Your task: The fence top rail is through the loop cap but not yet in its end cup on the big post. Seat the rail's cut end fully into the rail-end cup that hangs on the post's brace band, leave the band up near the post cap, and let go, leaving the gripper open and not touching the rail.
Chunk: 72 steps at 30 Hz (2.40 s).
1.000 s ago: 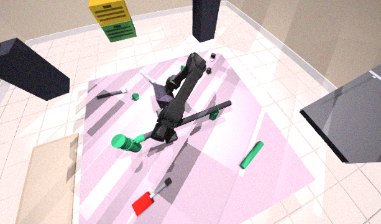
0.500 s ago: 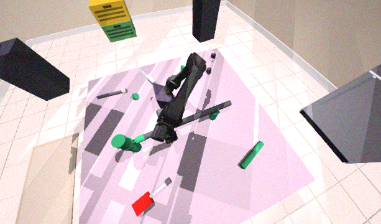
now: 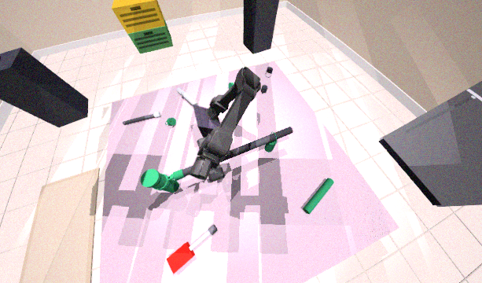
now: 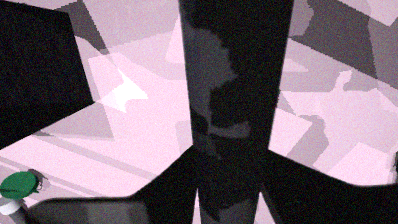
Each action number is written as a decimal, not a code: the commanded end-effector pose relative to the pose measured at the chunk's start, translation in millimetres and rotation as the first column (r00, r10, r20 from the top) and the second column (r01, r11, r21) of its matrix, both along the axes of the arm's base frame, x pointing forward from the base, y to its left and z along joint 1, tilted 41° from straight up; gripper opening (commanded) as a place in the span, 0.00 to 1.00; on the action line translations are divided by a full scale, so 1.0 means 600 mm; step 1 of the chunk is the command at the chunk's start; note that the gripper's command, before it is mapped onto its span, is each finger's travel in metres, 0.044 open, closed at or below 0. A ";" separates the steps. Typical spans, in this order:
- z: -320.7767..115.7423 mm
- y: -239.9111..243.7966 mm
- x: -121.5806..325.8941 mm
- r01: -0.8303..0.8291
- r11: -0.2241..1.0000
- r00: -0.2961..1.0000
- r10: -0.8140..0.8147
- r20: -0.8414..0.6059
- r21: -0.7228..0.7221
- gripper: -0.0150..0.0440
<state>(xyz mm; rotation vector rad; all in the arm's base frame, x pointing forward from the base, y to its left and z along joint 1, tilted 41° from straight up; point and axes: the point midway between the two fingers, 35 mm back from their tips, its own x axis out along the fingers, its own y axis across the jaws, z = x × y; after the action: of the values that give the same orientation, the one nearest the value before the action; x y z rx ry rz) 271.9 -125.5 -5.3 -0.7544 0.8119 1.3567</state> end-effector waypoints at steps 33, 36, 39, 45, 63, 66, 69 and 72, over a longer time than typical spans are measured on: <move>-0.007 -0.028 -0.001 0.005 1.000 1.000 -0.005 0.004 -0.013 0.25; -0.007 -0.030 -0.001 0.005 1.000 1.000 -0.005 0.004 -0.013 0.25; -0.008 -0.032 -0.001 0.005 1.000 1.000 -0.005 0.004 -0.013 0.25; -0.010 -0.034 -0.002 0.005 1.000 1.000 -0.005 0.004 -0.013 0.25; -0.016 -0.043 -0.002 0.005 1.000 1.000 -0.005 0.004 -0.014 0.25; -0.017 -0.044 -0.002 0.005 1.000 1.000 -0.005 0.004 -0.014 0.25; -0.018 -0.045 -0.003 0.005 1.000 1.000 -0.005 0.004 -0.014 0.25; -0.019 -0.047 -0.003 0.005 1.000 1.000 -0.005 0.004 -0.014 0.25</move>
<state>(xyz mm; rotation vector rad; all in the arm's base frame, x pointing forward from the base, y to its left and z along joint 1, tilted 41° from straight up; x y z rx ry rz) 270.6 -145.9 -16.6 -0.7522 0.8094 1.3592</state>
